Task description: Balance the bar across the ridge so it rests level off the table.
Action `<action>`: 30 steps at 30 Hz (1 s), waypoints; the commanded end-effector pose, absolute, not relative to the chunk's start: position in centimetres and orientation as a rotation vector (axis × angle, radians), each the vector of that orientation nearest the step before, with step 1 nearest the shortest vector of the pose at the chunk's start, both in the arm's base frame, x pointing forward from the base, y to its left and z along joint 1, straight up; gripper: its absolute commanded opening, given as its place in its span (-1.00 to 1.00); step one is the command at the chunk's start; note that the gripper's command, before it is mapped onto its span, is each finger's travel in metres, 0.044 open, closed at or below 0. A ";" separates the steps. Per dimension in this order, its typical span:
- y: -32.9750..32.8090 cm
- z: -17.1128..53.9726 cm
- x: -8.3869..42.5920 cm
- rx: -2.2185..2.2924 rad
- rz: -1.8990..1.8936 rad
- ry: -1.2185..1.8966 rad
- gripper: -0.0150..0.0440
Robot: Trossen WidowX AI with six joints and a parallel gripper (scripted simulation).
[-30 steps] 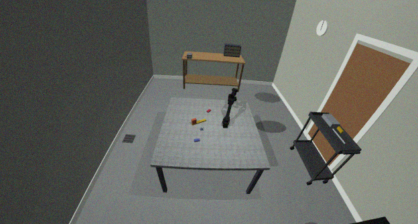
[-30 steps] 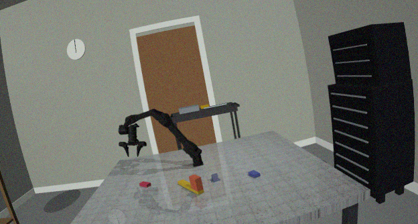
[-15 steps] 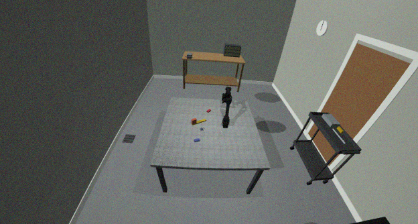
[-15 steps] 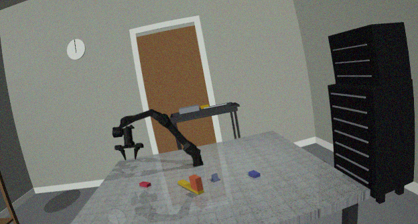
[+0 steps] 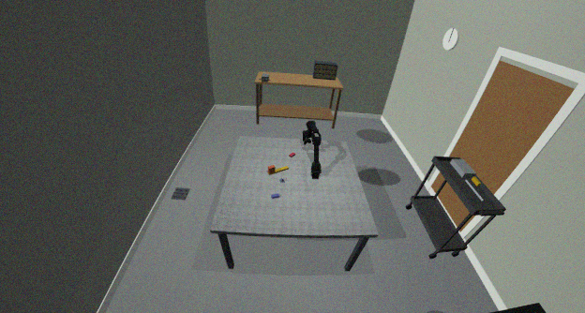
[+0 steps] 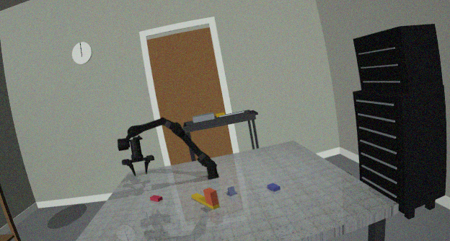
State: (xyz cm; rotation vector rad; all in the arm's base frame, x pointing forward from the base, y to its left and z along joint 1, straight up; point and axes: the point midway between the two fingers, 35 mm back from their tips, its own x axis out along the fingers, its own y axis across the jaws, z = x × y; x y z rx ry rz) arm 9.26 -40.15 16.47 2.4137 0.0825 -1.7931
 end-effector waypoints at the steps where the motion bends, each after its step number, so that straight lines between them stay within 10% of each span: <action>1: -39.2 16.6 11.0 2.381 -1.780 0.152 0.58; 30: -30.3 17.5 24.0 2.222 -1.825 0.397 0.58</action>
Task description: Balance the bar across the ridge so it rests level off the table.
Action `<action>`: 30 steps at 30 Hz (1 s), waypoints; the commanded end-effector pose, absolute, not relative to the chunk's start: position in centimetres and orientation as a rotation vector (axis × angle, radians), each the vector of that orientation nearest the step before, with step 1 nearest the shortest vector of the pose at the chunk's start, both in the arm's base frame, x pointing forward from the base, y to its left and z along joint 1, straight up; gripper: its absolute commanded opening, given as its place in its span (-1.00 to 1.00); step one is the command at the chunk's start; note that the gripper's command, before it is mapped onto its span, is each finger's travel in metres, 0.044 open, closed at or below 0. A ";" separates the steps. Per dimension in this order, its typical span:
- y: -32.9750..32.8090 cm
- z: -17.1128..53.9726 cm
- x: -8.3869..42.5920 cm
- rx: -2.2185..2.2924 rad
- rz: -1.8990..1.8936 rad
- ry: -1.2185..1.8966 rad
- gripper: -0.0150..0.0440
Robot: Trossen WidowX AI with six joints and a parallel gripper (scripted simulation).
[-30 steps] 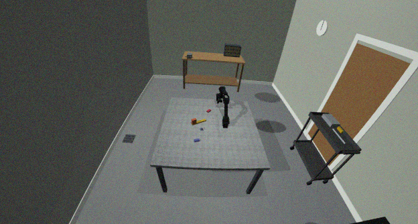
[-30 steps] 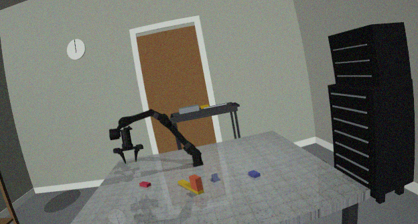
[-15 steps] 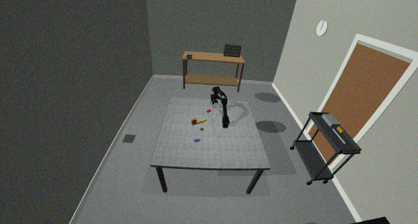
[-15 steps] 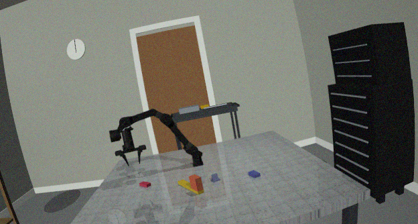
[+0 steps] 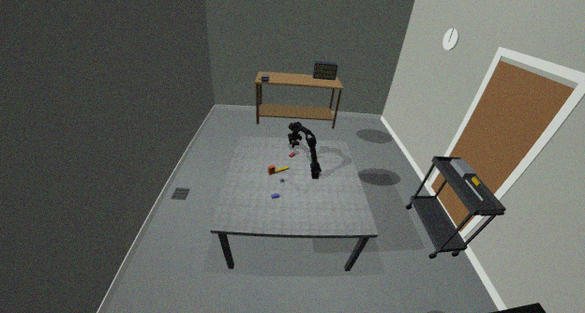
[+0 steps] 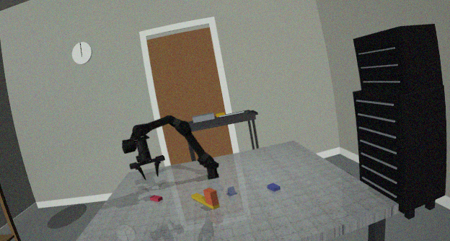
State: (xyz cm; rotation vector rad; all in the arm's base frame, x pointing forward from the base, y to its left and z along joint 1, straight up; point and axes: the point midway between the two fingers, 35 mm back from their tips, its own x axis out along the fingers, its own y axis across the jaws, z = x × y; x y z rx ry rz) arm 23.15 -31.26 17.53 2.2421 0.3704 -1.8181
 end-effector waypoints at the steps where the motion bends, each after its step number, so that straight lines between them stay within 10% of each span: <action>1: -29.9 17.5 24.3 2.213 -1.823 0.408 0.58; 30: -17.9 18.2 33.1 2.068 -1.875 0.494 0.58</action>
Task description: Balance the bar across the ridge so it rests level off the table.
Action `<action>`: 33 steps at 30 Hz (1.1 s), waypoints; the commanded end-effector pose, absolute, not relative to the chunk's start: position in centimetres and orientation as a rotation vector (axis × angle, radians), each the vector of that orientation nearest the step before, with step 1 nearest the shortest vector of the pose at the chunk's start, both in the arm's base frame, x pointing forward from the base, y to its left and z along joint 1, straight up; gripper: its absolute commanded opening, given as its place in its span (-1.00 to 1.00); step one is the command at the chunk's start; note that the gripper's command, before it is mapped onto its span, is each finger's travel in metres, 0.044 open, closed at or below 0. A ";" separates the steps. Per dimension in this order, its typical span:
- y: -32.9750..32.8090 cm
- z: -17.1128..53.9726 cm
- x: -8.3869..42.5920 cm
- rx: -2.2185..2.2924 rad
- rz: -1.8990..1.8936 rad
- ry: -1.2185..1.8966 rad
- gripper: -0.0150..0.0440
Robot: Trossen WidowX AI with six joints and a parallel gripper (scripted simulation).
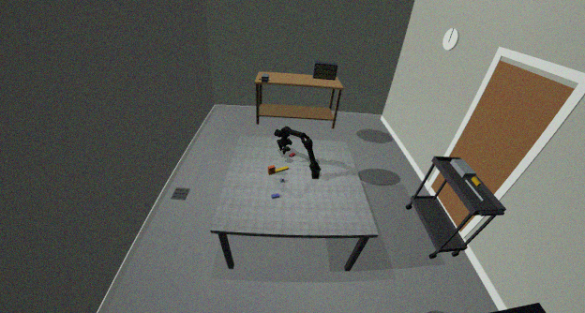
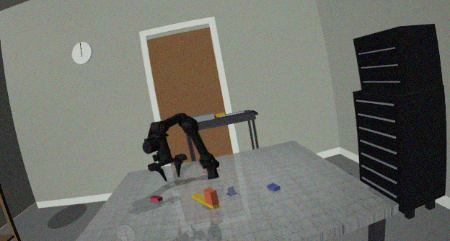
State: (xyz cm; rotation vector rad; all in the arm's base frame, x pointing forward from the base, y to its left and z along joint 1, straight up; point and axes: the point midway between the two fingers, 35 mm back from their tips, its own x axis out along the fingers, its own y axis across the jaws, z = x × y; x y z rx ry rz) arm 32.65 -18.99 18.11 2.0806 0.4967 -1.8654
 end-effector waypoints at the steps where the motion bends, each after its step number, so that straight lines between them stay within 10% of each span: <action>1: -17.5 18.2 33.3 2.064 -1.877 0.495 0.58; 33: -5.6 17.0 37.0 1.968 -1.895 0.484 0.58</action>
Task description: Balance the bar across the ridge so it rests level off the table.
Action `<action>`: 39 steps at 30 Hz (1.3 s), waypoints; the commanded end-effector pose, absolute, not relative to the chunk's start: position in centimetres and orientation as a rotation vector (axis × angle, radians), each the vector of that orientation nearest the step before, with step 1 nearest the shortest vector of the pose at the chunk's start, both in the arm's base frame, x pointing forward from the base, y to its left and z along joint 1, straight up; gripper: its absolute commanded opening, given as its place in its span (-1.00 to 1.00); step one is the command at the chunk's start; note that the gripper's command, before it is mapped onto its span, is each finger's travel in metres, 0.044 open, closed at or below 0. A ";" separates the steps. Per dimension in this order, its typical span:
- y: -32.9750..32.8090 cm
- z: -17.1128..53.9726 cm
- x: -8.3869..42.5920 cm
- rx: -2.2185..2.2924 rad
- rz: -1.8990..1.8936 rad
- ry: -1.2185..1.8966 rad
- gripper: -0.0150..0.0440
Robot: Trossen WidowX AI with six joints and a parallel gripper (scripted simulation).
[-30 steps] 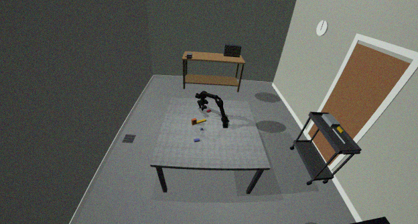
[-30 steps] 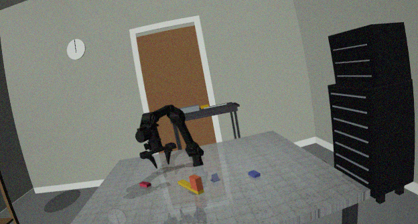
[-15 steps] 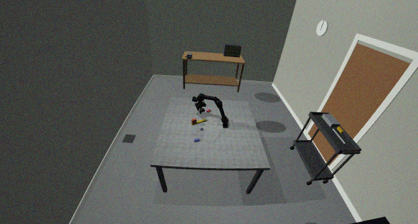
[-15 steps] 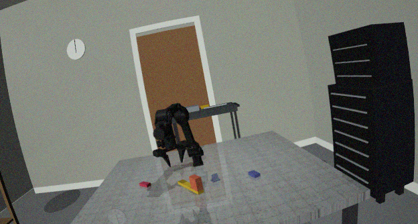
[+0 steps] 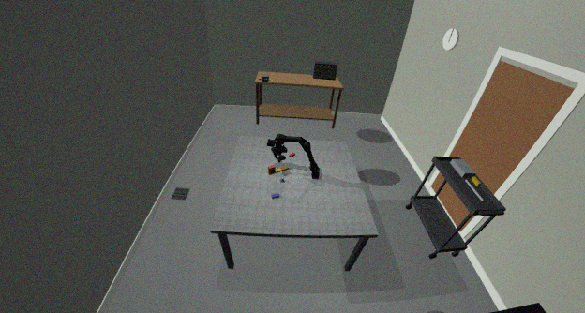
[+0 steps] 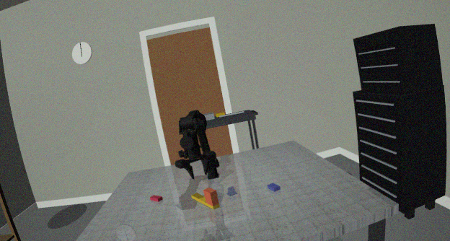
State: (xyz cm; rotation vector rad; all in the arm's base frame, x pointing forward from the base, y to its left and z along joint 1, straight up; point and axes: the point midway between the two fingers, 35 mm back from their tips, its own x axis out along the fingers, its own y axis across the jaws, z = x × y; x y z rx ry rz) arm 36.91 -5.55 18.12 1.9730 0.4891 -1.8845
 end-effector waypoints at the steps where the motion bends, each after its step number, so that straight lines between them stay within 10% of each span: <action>1: -5.6 16.4 37.1 1.968 -1.895 0.484 0.58; 39: -5.6 5.3 37.1 1.967 -1.896 0.484 0.58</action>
